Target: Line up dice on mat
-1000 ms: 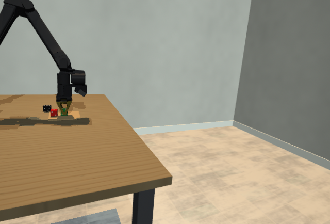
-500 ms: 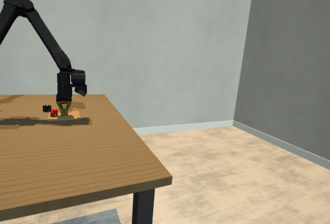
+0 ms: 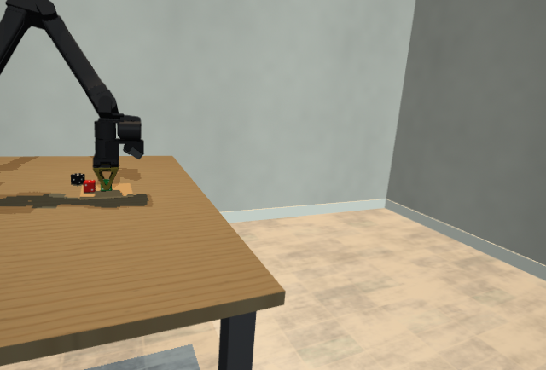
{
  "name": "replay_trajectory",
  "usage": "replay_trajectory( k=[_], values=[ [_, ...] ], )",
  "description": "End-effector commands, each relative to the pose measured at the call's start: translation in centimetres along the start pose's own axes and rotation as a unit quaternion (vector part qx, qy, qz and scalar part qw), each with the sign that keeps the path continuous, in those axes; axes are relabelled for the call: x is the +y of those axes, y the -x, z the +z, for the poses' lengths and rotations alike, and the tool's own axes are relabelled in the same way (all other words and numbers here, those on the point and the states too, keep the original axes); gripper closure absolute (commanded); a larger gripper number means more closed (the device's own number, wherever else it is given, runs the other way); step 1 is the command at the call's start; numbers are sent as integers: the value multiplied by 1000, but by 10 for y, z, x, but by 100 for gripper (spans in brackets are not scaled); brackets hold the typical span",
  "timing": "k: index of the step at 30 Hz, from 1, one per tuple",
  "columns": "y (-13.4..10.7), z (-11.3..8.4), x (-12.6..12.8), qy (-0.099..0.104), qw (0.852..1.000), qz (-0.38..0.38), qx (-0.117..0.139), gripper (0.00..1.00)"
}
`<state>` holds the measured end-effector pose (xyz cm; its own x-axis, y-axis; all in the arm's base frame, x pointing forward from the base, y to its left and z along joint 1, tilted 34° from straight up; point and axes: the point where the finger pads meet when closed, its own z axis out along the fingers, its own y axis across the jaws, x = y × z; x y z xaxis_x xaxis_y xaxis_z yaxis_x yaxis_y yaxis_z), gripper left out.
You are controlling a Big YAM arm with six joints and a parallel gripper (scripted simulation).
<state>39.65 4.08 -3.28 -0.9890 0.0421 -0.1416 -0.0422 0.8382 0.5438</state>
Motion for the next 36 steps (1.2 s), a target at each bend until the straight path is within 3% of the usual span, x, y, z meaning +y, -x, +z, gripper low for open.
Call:
replay_trajectory(
  k=[1,11,26,36],
  values=[
    [16,-1,2,-3,1000,-7,-10,74],
    [16,-1,2,-3,1000,-7,-10,74],
    [16,-1,2,-3,1000,-8,-10,55],
    [16,-2,2,-3,1000,-8,-10,55]
  ],
)
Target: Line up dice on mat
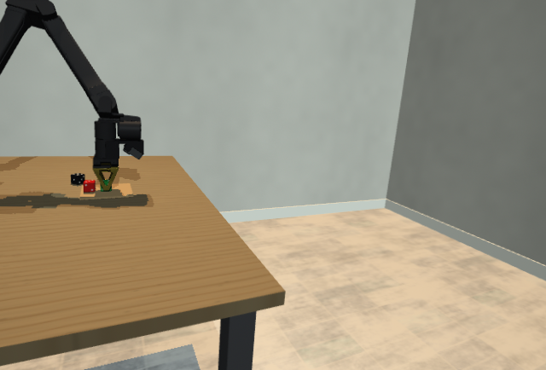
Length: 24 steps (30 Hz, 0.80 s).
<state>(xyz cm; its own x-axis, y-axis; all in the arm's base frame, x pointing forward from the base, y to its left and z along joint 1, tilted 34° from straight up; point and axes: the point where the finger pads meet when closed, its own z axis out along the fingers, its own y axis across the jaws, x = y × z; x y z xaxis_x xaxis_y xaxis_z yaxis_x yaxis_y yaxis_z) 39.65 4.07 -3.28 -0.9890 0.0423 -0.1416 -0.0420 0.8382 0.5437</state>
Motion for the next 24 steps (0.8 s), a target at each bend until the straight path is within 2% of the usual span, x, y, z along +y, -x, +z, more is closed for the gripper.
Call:
replay_trajectory(
  k=[1,3,5,9,20,22,23,24],
  values=[
    [17,-6,2,-3,1000,-8,-12,55],
    [23,-21,0,-6,1000,-12,-25,55],
    [23,-21,0,-6,1000,-12,-25,55],
    [24,-34,-1,-6,1000,-11,-27,55],
    [24,-93,0,-7,999,-13,-30,55],
    [24,-93,0,-7,999,-13,-30,55],
    [21,-90,-4,-5,1000,-6,-20,55],
    [22,-97,-3,-6,1000,-9,-24,55]
  ],
)
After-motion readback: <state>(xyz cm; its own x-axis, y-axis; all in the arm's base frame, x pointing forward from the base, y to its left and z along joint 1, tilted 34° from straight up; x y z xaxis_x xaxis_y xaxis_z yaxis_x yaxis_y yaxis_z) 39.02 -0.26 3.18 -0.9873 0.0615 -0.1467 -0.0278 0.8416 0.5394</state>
